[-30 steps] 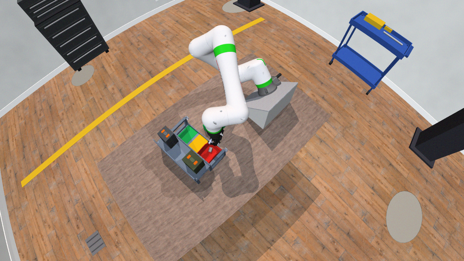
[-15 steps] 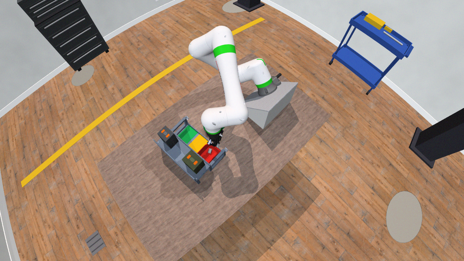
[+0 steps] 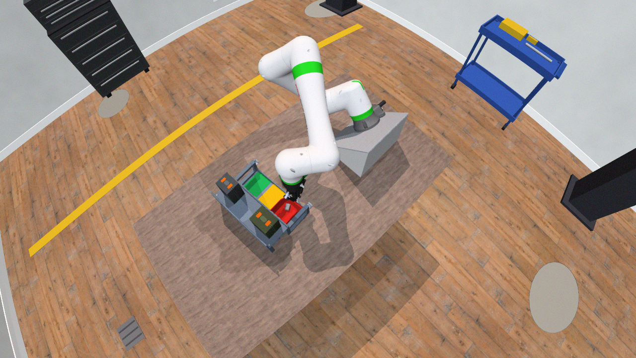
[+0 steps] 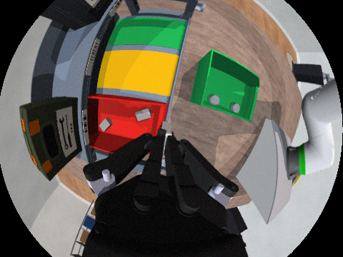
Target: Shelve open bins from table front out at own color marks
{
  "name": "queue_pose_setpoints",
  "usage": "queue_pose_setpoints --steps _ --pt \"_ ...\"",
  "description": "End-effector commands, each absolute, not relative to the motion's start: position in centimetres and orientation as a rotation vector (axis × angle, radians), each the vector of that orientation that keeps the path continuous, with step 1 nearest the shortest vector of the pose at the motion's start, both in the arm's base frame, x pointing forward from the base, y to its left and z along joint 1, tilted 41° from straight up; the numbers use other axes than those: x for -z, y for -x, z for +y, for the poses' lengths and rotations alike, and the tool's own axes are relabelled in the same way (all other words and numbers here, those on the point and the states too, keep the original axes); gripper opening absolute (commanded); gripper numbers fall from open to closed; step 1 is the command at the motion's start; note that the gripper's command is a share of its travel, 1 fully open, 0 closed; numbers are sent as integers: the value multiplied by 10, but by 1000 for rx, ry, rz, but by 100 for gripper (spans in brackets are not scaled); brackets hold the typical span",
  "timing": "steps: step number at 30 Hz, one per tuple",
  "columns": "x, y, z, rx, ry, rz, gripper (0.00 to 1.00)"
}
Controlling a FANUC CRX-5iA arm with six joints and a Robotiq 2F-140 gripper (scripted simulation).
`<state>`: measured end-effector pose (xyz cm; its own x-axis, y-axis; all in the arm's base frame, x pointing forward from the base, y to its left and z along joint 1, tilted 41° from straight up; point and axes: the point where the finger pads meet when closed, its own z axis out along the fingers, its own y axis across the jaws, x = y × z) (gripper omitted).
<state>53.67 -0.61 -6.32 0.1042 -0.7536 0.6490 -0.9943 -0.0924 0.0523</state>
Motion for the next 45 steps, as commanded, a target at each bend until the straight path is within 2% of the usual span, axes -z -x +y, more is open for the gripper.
queue_pose_setpoints --steps 1,45 --pt "63 -537 -6 -652 -1903 -1700 0" --pt "59 -533 -3 -652 -1903 -1700 0"
